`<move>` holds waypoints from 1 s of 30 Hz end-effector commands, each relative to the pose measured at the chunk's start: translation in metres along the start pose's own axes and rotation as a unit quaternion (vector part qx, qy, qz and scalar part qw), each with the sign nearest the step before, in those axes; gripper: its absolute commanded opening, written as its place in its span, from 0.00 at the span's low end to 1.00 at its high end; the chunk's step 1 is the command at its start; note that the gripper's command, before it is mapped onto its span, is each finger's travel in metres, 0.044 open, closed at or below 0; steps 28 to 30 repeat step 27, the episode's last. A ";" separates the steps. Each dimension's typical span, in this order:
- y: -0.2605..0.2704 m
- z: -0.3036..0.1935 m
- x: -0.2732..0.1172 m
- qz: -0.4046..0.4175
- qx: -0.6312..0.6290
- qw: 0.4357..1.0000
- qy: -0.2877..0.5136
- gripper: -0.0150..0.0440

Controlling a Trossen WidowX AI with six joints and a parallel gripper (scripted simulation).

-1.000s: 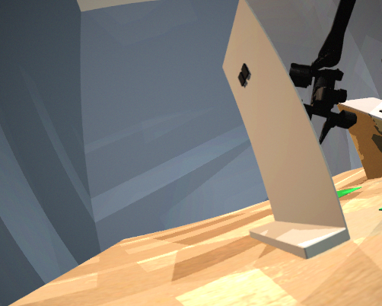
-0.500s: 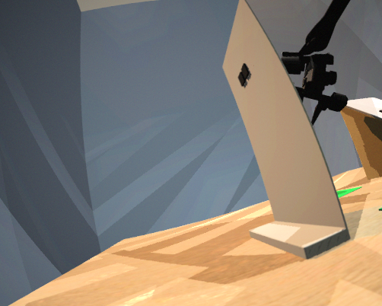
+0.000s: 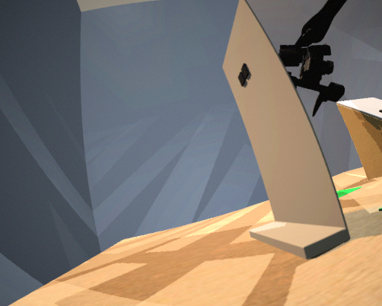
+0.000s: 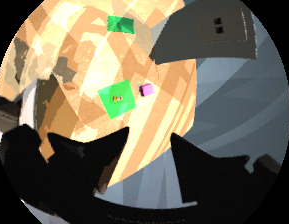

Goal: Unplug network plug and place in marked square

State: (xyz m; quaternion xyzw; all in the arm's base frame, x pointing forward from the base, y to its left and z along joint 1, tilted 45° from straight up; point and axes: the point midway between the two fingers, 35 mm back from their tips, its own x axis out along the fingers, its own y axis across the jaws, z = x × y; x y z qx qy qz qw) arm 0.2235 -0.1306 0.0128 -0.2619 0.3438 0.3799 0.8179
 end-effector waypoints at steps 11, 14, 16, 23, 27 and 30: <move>-0.002 0.000 -0.002 -0.003 -0.002 1.000 -0.001 1.00; -0.002 0.000 -0.002 -0.003 -0.002 1.000 -0.001 1.00; -0.002 0.000 -0.002 -0.003 -0.002 1.000 -0.001 1.00; -0.002 0.000 -0.002 -0.003 -0.002 1.000 -0.001 1.00; -0.002 0.000 -0.002 -0.003 -0.002 1.000 -0.001 1.00; -0.002 0.000 -0.002 -0.003 -0.002 1.000 -0.001 1.00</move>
